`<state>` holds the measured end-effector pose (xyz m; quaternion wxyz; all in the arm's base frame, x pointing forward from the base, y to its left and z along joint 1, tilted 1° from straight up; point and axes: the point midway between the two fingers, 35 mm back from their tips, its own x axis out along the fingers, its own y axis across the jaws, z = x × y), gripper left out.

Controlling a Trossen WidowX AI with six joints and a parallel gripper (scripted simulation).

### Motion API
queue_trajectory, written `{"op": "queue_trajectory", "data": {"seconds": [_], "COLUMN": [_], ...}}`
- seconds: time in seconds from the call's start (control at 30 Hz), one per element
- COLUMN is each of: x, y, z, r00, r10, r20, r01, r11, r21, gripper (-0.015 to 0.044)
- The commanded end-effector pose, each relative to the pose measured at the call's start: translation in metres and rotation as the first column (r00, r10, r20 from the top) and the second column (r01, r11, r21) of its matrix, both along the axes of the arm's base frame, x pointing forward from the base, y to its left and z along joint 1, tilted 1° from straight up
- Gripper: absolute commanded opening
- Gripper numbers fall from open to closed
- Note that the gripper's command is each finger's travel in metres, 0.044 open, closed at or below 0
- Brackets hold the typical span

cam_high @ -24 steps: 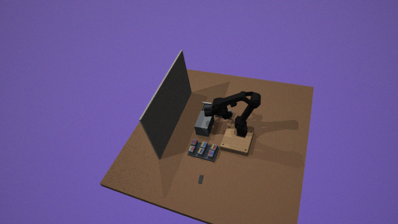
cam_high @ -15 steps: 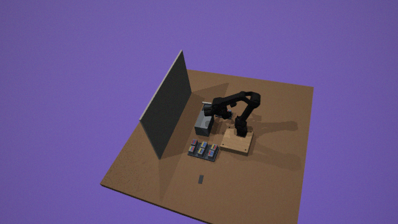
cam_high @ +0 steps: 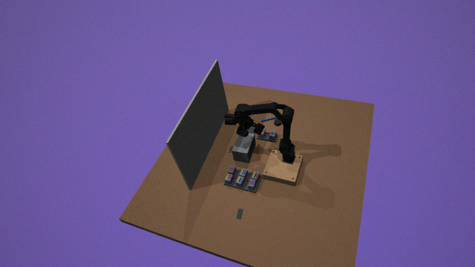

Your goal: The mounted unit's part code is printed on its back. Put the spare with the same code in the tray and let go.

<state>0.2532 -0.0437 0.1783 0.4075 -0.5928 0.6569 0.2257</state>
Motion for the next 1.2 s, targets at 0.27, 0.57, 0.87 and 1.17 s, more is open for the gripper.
{"op": "queue_trajectory", "data": {"seconds": [0.27,0.57,0.87,1.17], "x": [0.113,0.124,0.124,0.124], "y": [0.063,0.069,0.069,0.069], "z": [0.013,0.015,0.015,0.015], "r00": [0.488,0.391,0.391,0.391], "r10": [-0.872,-0.920,-0.920,-0.920], "r20": [0.040,-0.011,-0.011,-0.011], "r01": [0.698,0.729,0.729,0.729], "r11": [0.417,0.303,0.303,0.303], "r21": [0.583,0.614,0.614,0.614], "gripper": [0.0440,0.0440,0.0440,0.0440]}}
